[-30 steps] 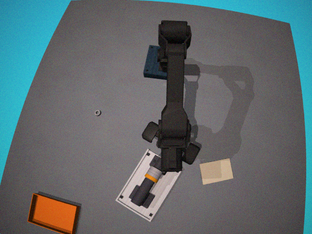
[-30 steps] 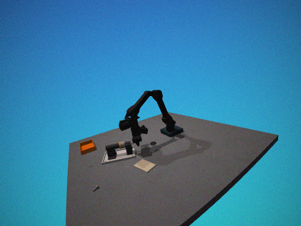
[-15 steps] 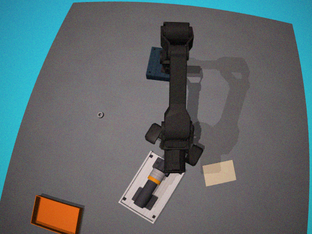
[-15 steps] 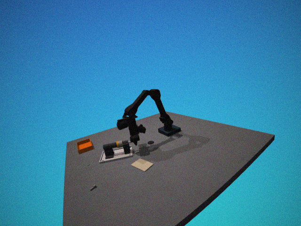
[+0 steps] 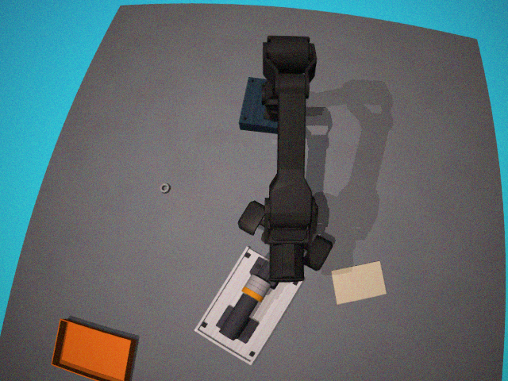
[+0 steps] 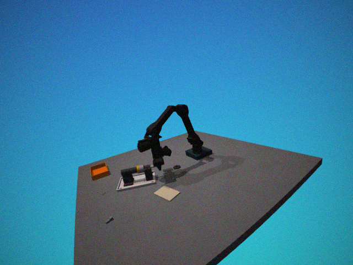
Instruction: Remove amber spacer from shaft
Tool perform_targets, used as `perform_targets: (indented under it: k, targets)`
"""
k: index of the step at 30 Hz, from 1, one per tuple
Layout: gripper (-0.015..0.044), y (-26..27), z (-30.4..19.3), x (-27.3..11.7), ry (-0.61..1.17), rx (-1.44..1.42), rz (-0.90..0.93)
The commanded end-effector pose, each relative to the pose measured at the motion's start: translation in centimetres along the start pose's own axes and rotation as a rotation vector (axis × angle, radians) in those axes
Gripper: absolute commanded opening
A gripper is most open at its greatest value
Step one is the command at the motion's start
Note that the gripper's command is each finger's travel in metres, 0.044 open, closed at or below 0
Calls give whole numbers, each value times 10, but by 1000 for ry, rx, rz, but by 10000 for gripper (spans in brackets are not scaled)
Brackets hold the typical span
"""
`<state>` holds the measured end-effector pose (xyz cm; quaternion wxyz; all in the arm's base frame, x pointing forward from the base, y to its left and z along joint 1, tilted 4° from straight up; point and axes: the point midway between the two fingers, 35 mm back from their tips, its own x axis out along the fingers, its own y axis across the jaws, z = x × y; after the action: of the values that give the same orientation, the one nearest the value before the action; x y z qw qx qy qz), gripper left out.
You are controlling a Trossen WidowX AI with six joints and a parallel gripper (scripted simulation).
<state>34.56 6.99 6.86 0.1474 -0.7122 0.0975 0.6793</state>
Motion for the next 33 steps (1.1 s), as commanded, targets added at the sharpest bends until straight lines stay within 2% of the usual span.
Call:
perform_targets:
  k: [1, 33]
  targets:
    - [0, 0, 1, 0, -3, 3, -1]
    - [0, 0, 5, 0, -3, 3, -1]
